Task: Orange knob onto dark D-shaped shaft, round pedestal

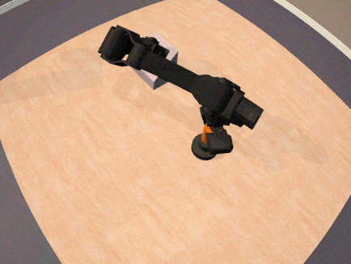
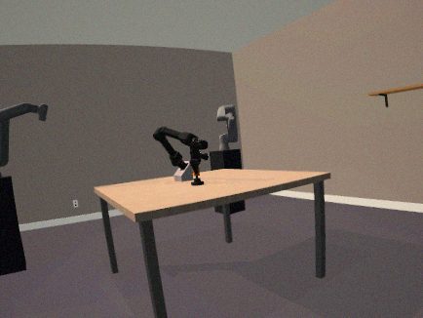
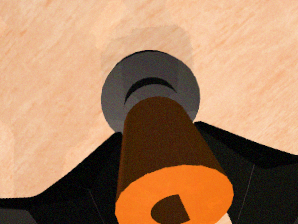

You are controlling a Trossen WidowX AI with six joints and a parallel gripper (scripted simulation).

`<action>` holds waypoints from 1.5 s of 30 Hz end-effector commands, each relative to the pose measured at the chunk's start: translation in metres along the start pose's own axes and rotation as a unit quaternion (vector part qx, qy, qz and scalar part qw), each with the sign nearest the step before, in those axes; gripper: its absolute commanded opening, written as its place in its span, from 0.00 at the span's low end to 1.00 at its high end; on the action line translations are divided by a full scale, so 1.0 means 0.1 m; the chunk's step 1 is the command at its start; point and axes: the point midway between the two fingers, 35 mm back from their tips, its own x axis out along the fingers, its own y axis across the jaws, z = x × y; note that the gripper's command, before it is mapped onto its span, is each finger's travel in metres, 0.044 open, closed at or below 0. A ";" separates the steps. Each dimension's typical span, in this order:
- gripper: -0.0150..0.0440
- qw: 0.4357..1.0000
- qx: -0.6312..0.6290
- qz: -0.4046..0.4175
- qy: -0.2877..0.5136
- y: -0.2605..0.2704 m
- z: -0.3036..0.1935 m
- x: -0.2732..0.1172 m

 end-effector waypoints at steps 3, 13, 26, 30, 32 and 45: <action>0.25 1.000 0.000 0.000 0.000 0.01 0.01 -0.01; 0.25 1.000 0.000 0.000 0.000 -0.01 0.01 -0.02; 0.25 1.000 -0.003 0.000 0.000 -0.05 0.02 0.03; 0.25 1.000 -0.011 0.000 0.000 -0.04 0.01 0.06; 0.25 1.000 -0.008 0.000 0.000 -0.04 0.01 0.08; 0.25 1.000 -0.008 0.000 0.000 0.00 -0.01 0.16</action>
